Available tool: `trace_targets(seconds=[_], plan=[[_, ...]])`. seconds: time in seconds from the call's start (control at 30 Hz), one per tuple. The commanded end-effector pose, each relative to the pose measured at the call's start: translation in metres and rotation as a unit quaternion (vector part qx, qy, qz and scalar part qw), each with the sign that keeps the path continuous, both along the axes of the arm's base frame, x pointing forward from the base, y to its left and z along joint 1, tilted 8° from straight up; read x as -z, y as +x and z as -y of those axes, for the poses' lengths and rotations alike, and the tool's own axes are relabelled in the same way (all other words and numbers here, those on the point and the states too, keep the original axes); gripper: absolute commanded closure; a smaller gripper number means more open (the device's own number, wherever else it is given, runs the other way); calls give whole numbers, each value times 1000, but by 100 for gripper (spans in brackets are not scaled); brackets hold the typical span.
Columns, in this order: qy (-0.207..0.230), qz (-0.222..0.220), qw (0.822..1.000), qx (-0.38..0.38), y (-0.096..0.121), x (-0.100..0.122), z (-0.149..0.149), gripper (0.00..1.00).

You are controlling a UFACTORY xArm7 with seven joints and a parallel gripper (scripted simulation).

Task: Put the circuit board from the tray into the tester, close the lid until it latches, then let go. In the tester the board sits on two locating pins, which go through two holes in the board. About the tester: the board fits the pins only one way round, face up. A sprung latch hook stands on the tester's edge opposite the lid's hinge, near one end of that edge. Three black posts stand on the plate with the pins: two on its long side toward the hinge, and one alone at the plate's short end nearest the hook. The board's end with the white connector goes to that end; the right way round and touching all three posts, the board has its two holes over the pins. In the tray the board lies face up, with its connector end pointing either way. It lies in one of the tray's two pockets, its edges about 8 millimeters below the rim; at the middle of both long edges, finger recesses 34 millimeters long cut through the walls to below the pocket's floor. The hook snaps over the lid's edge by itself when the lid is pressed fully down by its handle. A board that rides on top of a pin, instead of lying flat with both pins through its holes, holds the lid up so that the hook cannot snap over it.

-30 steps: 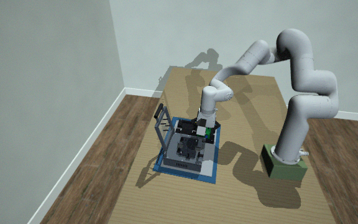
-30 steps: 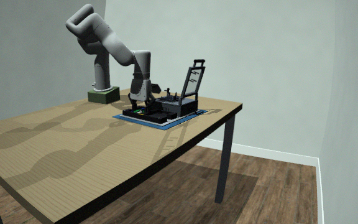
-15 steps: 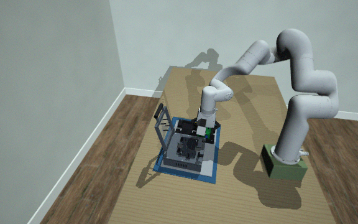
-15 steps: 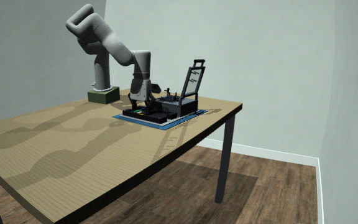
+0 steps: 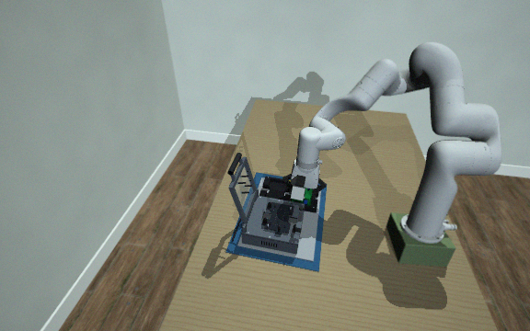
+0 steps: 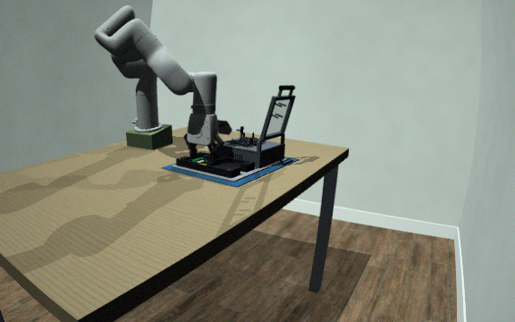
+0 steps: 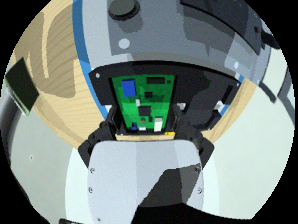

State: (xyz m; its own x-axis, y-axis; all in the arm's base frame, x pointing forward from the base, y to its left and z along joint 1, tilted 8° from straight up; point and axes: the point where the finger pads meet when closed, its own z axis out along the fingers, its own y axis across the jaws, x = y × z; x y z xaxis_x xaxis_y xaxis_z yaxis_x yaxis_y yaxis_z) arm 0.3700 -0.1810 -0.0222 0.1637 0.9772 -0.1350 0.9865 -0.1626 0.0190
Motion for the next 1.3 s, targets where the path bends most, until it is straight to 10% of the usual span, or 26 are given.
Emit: trace_targets(seconds=[0.0, 1.27], plan=[[-1, 1, 1000, 0, 1, -1, 0, 21], [-1, 1, 1000, 0, 1, -20, -3, 21]])
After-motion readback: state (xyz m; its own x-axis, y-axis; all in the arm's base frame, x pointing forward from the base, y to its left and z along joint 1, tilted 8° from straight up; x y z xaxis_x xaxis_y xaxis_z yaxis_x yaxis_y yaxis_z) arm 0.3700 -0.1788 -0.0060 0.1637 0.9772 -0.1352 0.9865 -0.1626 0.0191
